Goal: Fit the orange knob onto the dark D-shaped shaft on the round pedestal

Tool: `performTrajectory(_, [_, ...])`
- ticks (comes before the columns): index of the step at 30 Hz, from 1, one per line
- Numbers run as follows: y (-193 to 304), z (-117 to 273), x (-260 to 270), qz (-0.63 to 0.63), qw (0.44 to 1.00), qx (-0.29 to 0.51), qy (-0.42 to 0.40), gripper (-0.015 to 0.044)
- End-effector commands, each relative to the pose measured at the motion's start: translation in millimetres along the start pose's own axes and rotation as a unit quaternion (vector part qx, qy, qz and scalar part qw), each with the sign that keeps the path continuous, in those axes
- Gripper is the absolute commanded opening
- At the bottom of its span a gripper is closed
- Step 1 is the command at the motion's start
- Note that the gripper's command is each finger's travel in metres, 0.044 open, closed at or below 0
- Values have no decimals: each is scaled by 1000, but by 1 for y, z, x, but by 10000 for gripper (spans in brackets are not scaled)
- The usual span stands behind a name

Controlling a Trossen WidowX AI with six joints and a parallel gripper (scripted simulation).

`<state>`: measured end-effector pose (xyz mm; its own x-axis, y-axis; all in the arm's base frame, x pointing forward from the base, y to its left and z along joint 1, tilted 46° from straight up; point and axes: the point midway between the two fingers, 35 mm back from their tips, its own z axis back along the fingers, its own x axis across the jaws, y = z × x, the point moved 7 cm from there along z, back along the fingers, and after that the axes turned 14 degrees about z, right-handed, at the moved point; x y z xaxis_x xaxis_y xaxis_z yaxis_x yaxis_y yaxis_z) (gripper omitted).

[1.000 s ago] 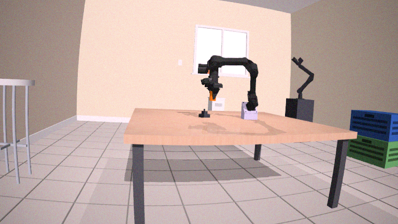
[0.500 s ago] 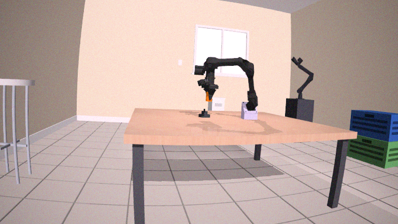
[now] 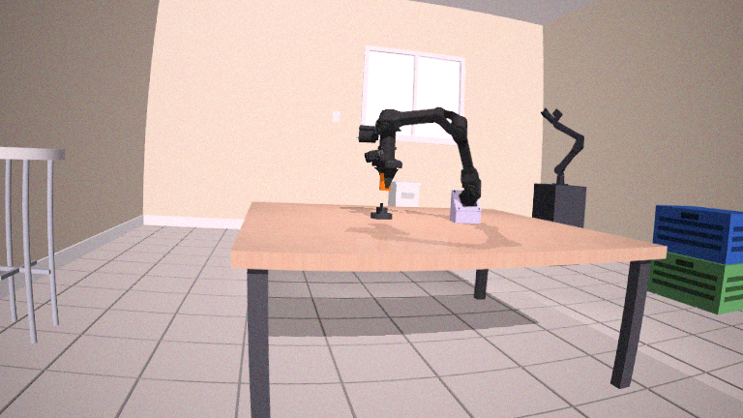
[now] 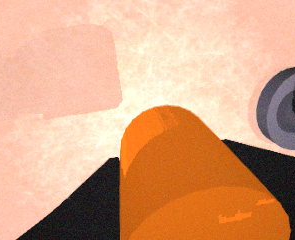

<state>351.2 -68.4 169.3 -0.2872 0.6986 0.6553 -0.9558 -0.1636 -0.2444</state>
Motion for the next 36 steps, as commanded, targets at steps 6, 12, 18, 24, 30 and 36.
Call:
performTrajectory(6, [10, -4, -30, 0, 1000, 0, 3, 0])
performTrajectory(12, [17, -8, -48, 1, 1000, 0, 3, 0])
performTrajectory(18, [25, -12, -66, 2, 1000, 0, 2, 0])
performTrajectory(24, [33, -16, -83, 2, 1000, 0, 1, 0])
performTrajectory(30, [43, -21, -99, 3, 1000, 0, 0, 0])
performTrajectory(36, [53, -25, -115, 4, 1000, -1, -2, 0])
